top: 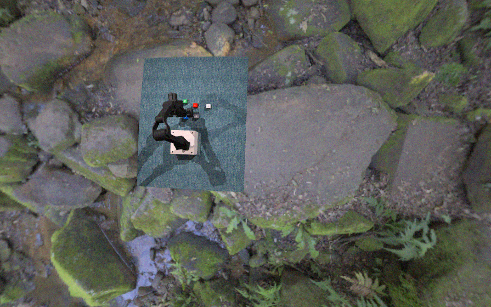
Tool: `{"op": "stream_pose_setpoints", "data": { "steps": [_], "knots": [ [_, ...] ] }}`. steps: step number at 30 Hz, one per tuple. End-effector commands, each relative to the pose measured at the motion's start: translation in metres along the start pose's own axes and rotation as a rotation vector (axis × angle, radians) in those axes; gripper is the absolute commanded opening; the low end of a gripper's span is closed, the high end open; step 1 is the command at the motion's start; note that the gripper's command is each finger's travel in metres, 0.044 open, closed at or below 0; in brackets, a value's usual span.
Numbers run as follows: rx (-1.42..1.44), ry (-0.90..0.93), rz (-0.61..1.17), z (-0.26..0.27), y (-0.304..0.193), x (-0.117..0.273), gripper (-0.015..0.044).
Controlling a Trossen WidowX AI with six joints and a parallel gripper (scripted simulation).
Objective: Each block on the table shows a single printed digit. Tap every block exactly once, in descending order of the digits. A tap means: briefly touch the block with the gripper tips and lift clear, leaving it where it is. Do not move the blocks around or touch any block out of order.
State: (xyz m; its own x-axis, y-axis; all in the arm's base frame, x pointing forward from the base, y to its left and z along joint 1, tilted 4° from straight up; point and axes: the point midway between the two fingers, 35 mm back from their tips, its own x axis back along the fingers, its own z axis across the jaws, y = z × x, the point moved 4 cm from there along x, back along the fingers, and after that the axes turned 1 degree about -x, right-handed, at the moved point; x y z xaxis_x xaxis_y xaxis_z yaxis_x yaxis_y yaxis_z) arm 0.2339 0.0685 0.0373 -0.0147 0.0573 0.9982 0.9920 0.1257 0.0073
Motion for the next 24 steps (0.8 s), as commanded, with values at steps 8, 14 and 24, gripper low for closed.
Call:
{"op": "stream_pose_setpoints", "data": {
  "steps": [8, 14, 24],
  "knots": [
    [0.0, 0.001, -0.001, 0.0, 0.0, -0.019, 0.002],
    [0.0, 0.001, -0.001, 0.0, -0.001, -0.028, 0.002],
    [-0.005, 0.0, -0.001, 0.0, 0.0, -0.029, 0.002]
  ]
}}
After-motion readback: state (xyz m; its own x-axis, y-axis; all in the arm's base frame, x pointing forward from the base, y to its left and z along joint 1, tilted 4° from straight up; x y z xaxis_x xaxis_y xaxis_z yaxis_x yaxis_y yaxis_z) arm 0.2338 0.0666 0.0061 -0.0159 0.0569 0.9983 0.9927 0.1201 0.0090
